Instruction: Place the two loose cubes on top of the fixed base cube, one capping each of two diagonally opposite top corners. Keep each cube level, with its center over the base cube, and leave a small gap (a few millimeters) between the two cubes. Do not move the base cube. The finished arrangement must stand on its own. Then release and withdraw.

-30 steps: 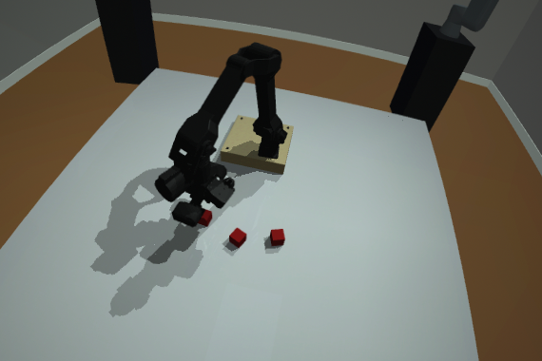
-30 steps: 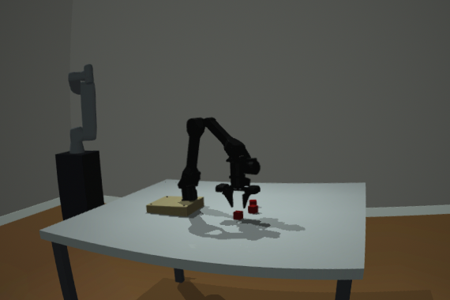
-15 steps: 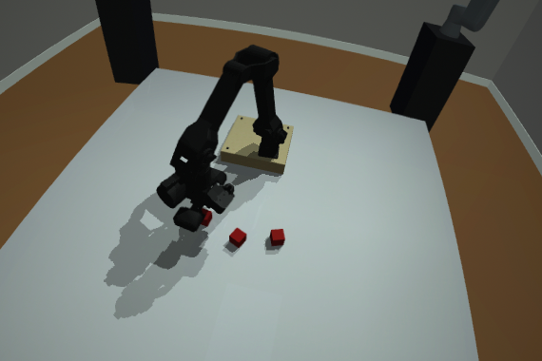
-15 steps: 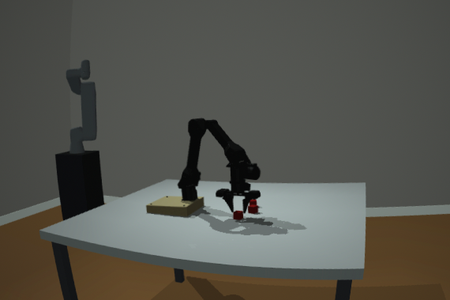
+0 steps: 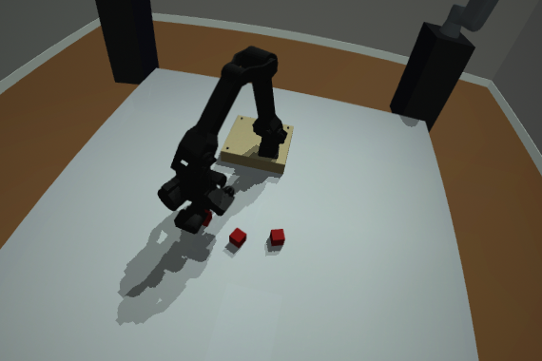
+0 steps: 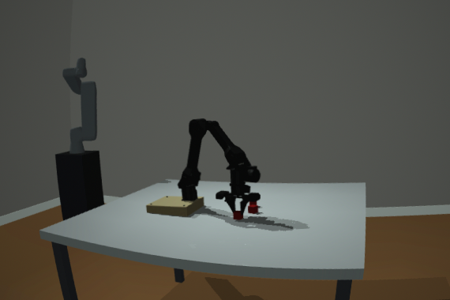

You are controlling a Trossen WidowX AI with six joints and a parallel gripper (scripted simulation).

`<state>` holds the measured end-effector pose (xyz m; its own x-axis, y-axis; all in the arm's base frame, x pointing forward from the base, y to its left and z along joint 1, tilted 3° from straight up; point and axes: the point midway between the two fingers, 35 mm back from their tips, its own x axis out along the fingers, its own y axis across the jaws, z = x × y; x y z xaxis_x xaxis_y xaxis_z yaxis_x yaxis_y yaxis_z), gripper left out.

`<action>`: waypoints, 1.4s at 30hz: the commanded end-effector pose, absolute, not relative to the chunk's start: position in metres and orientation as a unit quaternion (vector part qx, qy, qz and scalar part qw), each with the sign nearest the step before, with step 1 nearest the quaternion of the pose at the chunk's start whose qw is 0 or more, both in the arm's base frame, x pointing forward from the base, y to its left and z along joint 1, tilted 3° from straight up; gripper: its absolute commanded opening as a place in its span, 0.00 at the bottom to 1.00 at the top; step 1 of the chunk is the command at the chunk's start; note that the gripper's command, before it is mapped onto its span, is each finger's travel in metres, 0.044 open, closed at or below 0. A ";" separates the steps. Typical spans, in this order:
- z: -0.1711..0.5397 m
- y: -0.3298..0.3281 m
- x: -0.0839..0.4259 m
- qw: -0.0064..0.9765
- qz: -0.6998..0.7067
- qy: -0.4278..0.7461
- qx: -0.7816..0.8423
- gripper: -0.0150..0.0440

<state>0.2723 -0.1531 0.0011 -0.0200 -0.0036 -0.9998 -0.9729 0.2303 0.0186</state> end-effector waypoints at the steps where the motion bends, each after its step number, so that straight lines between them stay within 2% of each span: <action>1: 0.004 -0.154 0.273 0.546 0.443 0.561 -0.437 0.43; 34: 0.108 -0.154 0.275 0.546 0.443 0.561 -0.437 0.43; 42: 0.109 -0.149 0.278 0.547 0.441 0.562 -0.435 0.43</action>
<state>0.2749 -0.1523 0.1046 -0.0314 0.0027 -0.9995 -0.9736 0.2263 0.0311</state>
